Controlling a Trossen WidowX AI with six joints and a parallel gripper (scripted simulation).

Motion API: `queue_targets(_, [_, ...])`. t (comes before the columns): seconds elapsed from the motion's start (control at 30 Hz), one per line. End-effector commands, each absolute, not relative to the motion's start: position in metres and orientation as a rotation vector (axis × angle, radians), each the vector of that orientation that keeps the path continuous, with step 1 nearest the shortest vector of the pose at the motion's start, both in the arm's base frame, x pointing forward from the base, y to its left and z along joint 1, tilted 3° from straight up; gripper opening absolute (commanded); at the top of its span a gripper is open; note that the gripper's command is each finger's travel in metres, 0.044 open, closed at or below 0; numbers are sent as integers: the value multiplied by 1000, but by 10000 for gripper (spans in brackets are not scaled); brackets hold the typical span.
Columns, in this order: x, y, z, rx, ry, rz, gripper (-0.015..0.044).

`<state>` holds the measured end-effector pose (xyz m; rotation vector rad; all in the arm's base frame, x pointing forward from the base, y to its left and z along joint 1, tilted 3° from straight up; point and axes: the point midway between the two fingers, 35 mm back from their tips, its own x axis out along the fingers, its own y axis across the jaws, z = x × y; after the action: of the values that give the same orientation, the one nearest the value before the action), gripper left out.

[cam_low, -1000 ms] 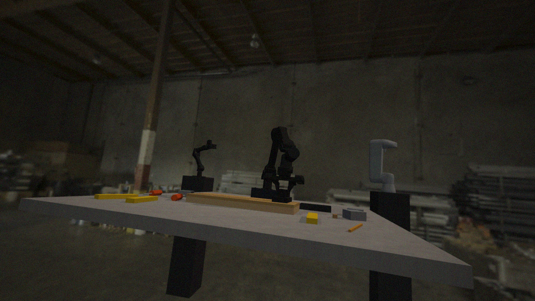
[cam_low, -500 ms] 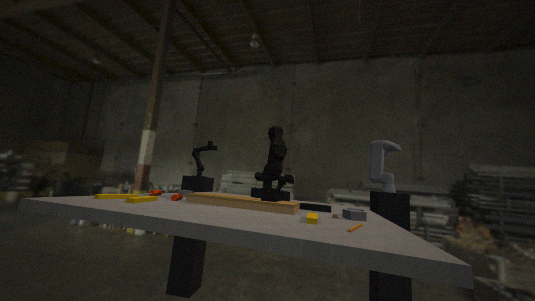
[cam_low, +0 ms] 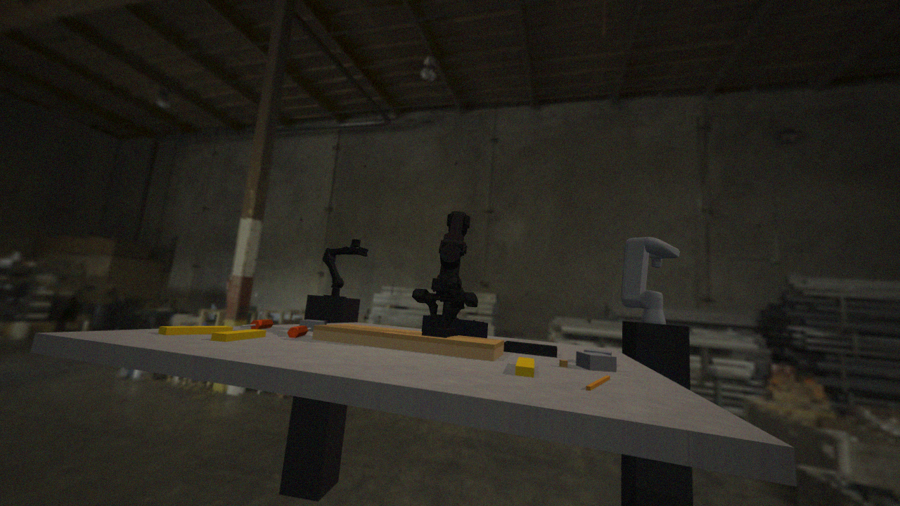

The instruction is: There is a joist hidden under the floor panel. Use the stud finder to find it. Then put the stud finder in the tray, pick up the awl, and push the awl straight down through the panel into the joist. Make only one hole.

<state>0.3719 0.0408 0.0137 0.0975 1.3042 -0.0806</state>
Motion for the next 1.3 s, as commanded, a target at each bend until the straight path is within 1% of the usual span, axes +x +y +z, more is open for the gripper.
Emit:
queue_targets(0.0, [368, 24, 13, 95, 1306, -81, 0])
queue_targets(1.27, [354, -102, 10, 85, 1307, -89, 0])
